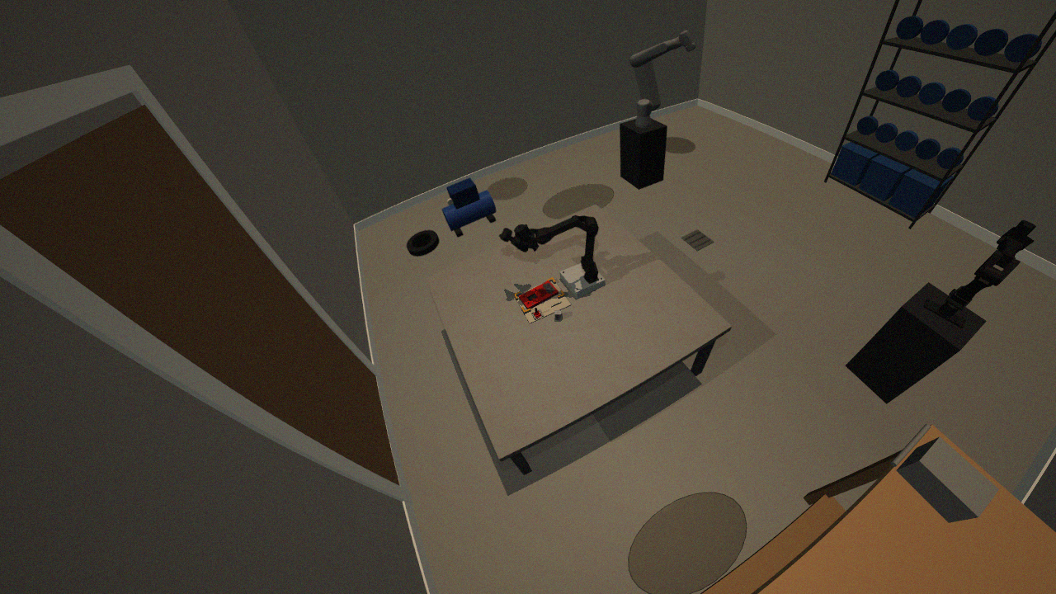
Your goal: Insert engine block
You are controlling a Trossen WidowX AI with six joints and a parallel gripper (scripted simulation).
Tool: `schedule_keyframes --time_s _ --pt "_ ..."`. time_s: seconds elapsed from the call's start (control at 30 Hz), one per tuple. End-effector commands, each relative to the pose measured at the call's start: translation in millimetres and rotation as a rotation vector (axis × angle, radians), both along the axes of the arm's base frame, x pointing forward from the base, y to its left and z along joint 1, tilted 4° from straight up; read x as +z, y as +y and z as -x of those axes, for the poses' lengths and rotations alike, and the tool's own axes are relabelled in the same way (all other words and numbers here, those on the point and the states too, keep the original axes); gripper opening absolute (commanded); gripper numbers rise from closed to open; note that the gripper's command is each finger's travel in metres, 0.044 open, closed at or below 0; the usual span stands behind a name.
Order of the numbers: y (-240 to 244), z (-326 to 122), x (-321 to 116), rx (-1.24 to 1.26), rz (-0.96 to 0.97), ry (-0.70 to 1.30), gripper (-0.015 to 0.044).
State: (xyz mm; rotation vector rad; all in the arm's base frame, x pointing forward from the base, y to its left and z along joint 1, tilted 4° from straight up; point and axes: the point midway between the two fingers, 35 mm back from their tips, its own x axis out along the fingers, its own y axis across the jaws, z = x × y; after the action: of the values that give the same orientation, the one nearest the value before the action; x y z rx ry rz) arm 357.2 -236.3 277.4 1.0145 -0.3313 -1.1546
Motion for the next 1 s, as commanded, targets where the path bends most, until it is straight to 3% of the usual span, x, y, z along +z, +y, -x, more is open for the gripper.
schedule_keyframes --time_s 0.0,0.47,0.97 --pt "31.5 -21.8 -17.3 0.099 -0.100 -0.008 0.0440" --pt "149.4 -48.7 -91.2 0.302 -0.514 0.070 0.0440" --pt "272.4 -7.3 -154.2 0.278 -0.940 0.295 0.0440"
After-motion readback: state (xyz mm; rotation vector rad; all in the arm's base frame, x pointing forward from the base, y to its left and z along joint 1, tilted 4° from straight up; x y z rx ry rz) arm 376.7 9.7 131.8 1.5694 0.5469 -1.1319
